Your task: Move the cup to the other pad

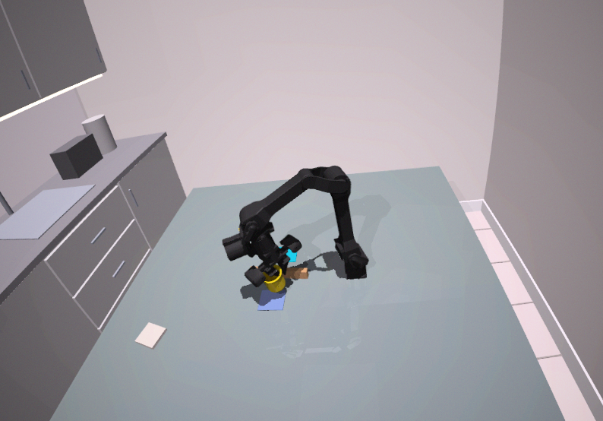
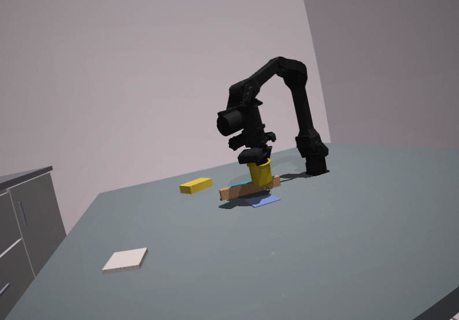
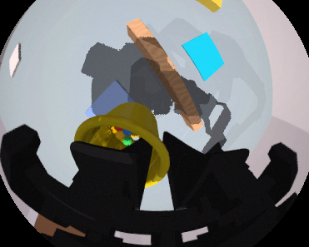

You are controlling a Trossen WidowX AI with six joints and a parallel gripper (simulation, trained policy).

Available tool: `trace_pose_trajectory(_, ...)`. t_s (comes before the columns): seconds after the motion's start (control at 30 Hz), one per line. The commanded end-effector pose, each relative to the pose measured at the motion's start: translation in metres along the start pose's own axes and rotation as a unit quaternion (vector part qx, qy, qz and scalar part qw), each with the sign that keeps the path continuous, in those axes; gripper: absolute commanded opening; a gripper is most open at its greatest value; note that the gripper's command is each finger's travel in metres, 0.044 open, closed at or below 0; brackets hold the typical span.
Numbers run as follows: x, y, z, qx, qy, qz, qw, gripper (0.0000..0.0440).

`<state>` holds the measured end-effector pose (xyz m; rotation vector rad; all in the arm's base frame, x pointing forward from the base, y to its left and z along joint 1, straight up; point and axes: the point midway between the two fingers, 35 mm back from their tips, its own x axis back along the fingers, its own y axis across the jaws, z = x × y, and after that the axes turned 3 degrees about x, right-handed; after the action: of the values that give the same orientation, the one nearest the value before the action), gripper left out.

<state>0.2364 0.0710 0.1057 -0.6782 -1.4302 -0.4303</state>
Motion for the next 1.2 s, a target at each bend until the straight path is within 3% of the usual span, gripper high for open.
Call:
trace_pose_trajectory(0.0, 0.018, -0.005, -0.005, -0.024, -0.005, -0.021, 0.999, 0.0017)
trace_pose_trajectory(0.53, 0.053, -0.024, -0.034, -0.107, -0.033, -0.072, 0.991, 0.0000)
trace_pose_trajectory(1.17, 0.059, -0.056, -0.086, -0.194, -0.072, -0.109, 0.972, 0.0000)
